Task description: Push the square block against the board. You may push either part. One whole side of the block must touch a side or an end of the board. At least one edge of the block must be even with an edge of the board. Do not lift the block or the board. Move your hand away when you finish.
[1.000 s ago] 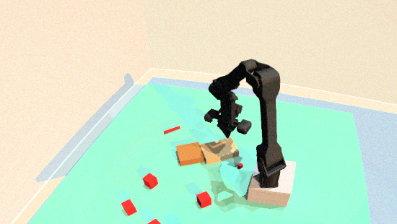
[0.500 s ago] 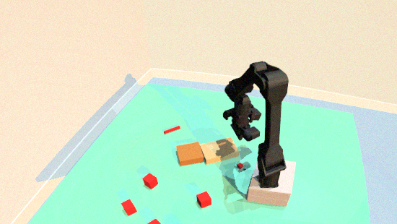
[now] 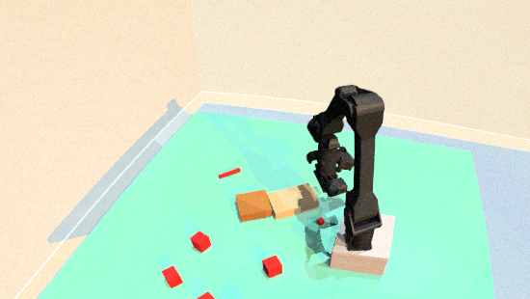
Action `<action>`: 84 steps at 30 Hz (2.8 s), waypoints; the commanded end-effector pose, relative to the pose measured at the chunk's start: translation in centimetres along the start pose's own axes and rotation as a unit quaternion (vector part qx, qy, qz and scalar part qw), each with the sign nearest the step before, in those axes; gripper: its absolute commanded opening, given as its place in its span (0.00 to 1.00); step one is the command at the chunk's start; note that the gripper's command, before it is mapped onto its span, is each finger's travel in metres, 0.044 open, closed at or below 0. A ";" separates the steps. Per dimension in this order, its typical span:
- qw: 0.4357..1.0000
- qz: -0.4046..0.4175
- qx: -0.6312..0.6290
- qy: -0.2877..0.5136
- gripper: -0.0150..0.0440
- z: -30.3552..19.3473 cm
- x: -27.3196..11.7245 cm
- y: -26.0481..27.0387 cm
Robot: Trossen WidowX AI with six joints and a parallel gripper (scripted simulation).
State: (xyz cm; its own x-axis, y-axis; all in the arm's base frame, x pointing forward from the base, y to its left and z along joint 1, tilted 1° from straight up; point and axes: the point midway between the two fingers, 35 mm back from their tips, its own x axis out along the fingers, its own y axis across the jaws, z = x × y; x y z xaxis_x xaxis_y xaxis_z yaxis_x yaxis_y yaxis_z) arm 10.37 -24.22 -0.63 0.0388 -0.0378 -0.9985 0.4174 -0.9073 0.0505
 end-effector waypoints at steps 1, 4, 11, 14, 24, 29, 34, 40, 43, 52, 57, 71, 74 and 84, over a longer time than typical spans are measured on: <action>1.000 -0.017 0.005 0.001 0.25 0.0 3.3 -1.1; 1.000 -0.017 0.005 0.001 0.25 0.0 3.3 -1.1; 1.000 -0.017 0.005 0.001 0.25 -0.4 3.3 -1.1; 1.000 -0.017 0.005 0.001 0.25 -0.6 3.3 -1.0; 1.000 -0.017 0.005 0.001 0.25 -1.4 3.3 -0.9; 1.000 -0.017 0.005 0.002 0.25 -1.8 3.3 -0.9; 1.000 -0.017 0.005 0.002 0.25 -2.3 3.3 -0.8; 1.000 -0.017 0.005 0.002 0.25 -2.7 3.3 -0.8; 1.000 -0.017 0.005 0.002 0.25 -3.0 3.3 -0.8; 1.000 -0.017 0.005 0.002 0.25 -3.7 3.3 -0.7; 1.000 -0.017 0.005 0.002 0.25 -3.5 3.3 -0.7; 1.000 -0.017 0.005 0.001 0.25 -1.2 3.3 -0.6; 1.000 -0.017 0.005 0.001 0.25 -0.7 3.3 -0.7; 1.000 -0.017 0.005 0.000 0.25 0.9 3.3 -0.8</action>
State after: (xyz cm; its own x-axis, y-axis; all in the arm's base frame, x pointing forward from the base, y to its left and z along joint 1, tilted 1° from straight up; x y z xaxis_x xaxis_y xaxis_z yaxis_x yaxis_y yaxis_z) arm 9.84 -23.91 -3.92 0.0233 -0.0089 -0.9997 0.4072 -0.9131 0.0176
